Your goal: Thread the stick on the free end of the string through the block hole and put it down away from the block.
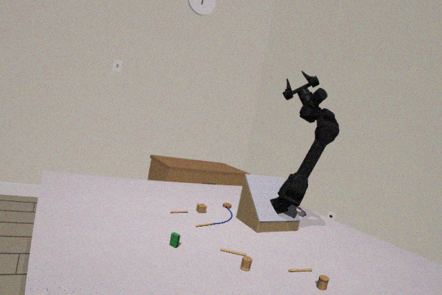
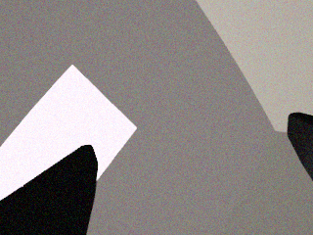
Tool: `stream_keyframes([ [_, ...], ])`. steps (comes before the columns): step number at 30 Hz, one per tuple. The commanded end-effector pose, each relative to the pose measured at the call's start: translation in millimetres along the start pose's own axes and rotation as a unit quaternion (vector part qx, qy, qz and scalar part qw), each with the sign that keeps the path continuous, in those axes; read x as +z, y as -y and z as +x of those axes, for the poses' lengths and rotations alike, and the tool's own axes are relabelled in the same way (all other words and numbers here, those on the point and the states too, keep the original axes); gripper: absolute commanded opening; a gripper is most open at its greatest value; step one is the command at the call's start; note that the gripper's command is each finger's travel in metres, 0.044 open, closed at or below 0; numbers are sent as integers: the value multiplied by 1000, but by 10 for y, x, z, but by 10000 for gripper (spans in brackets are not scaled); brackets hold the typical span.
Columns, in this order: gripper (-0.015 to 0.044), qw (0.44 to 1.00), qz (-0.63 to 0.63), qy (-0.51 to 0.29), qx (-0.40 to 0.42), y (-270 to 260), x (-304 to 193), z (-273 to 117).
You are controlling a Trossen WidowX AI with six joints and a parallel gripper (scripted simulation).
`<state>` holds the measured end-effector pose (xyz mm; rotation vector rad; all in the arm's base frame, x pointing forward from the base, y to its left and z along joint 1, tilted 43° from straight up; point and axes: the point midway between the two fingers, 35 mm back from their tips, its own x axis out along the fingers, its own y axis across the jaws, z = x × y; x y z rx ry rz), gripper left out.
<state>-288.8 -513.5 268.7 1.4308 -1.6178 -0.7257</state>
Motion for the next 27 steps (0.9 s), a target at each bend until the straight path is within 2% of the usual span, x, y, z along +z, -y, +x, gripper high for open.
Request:
stream_keyframes([
  [1,426,1000,0,0,0,0,0,0],
  [4,440,1000,-15,1,-12,107,-22,42],
  [13,440,958,-221,-41,-177,1543,-463,361],
  [21,440,863,-384,-156,-290,2676,-981,267],
  [27,440,765,-479,-265,-340,3387,-1372,21],
])
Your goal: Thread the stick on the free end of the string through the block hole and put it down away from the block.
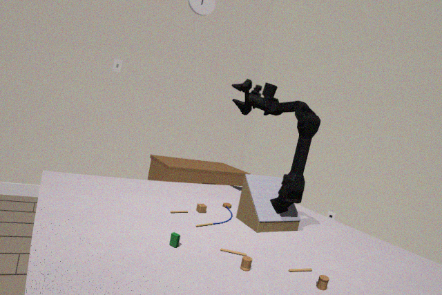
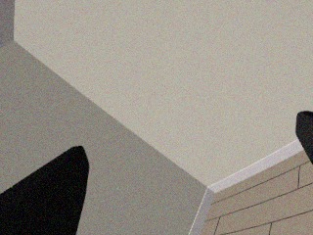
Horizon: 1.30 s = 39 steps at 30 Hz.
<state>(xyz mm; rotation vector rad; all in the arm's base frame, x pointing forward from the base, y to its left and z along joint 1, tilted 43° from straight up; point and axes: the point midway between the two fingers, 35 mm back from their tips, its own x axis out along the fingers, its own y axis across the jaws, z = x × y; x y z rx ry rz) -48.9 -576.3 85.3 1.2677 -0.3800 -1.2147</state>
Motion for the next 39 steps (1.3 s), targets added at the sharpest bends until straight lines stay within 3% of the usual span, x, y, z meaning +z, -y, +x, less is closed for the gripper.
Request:
stream_keyframes([
  [1,440,988,-122,-91,-37,147,-702,248],
  [9,440,912,-324,-251,-40,300,-1828,382],
  [17,440,766,-499,-406,20,471,-2901,211],
  [28,440,473,-644,-569,194,716,-4127,-460],
  [39,440,140,-628,-632,432,910,-4902,-1461],
])
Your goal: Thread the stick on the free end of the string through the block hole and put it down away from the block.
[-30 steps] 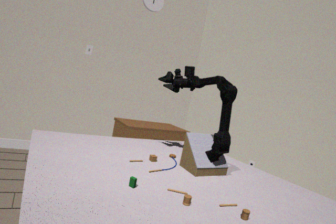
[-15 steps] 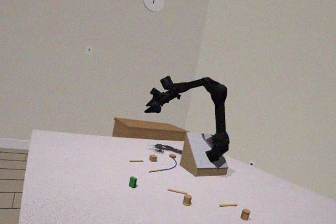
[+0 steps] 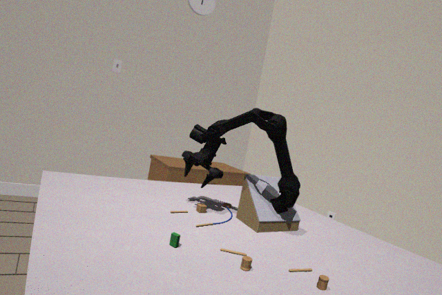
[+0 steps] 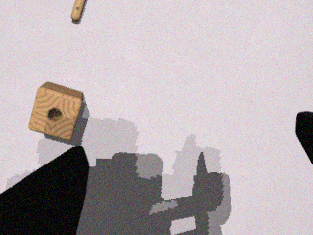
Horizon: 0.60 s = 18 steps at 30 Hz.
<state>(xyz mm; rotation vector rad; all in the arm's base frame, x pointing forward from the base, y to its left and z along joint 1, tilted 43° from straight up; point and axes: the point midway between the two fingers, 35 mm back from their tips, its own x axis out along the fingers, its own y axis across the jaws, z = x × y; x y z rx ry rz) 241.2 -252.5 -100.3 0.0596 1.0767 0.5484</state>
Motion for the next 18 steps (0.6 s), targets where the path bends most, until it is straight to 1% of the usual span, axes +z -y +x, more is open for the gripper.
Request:
stream_keyframes([
  [1,440,973,-186,-19,139,-637,124,332],
  [16,440,971,-191,-19,143,-657,128,339],
  [18,440,977,-159,-23,143,-655,126,334],
])
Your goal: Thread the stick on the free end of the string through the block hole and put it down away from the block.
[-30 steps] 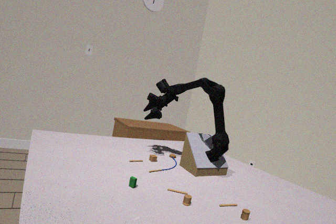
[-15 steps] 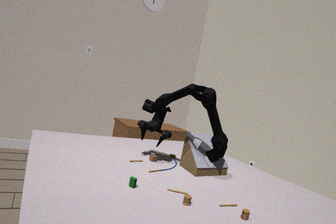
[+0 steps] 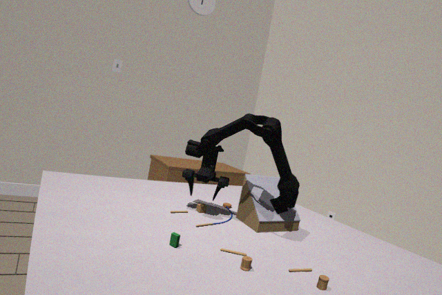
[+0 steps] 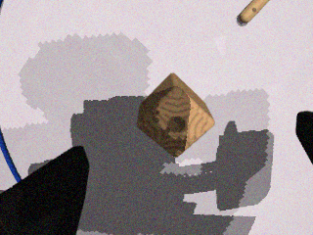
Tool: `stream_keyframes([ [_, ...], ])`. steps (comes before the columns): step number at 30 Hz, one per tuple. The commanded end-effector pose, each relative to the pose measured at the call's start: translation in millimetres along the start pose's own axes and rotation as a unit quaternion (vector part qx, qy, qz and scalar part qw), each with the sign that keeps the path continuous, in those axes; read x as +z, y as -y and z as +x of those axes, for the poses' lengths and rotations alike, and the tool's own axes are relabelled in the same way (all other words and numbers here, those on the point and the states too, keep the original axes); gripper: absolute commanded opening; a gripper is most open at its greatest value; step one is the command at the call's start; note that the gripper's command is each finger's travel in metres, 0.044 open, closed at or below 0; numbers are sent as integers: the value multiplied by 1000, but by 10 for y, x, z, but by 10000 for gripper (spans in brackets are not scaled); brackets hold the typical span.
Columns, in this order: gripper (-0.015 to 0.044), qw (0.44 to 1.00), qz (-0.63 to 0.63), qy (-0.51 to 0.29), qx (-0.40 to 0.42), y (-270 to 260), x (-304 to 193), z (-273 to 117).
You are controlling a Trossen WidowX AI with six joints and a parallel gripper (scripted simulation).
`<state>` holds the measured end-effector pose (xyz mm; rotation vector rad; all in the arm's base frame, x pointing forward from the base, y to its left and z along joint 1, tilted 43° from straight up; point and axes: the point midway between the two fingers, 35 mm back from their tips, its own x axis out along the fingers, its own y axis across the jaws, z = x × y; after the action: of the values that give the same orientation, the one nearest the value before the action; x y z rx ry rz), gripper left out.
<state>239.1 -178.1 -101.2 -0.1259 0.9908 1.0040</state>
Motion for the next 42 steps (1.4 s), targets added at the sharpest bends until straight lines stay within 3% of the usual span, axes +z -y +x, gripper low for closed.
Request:
stream_keyframes([
  [1,440,998,68,-2,2,-10,-11,-5],
  [5,440,964,265,-2,1,-14,-23,-34],
  [10,440,868,497,-3,1,-20,-39,-68],
  [19,440,568,823,-3,-1,-32,-67,-131],
  [28,440,325,946,-3,-1,-40,-84,-168],
  [42,440,318,948,-3,-1,-40,-85,-169],
])
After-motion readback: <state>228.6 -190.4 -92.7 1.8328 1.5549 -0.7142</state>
